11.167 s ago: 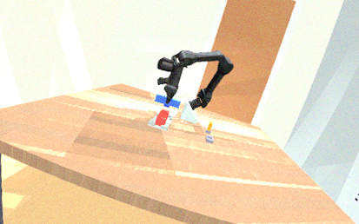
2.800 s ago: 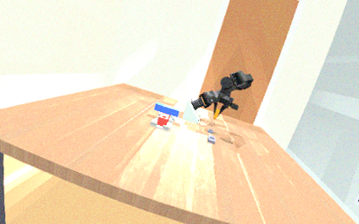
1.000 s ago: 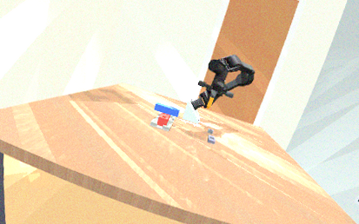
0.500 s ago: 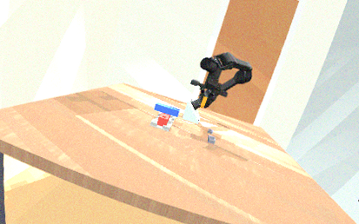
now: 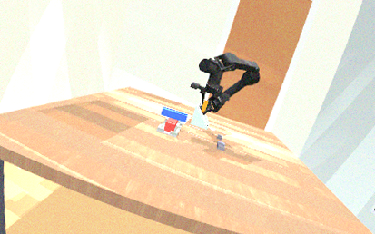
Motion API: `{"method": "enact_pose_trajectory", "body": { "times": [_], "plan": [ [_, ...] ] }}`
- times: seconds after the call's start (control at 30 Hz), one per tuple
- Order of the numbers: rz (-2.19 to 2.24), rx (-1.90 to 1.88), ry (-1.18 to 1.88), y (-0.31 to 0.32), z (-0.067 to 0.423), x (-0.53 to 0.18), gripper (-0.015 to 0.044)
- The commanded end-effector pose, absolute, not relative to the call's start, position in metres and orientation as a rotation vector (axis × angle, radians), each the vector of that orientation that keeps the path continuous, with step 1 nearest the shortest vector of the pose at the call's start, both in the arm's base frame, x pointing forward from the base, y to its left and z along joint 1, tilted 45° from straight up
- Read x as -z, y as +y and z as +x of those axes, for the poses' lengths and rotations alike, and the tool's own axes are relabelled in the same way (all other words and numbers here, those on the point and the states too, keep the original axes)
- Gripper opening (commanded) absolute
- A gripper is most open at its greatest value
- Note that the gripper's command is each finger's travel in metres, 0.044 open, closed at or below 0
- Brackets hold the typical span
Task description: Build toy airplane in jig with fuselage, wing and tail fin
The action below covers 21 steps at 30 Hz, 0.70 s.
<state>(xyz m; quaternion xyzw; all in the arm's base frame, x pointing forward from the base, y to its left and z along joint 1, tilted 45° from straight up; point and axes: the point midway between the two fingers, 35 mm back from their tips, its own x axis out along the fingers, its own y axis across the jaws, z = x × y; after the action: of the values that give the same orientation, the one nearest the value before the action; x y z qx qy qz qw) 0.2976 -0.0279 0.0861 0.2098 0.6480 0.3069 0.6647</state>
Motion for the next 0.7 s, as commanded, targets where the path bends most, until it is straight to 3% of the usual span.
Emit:
{"method": "enact_pose_trajectory", "body": {
  "times": [0.0, 0.67],
  "plan": [
    [0.461, -0.699, 1.463, -0.034, 0.304, -0.077, 0.0000],
    [0.452, -0.733, 1.467, -0.057, 0.330, -0.026, 0.0000]
  ]
}}
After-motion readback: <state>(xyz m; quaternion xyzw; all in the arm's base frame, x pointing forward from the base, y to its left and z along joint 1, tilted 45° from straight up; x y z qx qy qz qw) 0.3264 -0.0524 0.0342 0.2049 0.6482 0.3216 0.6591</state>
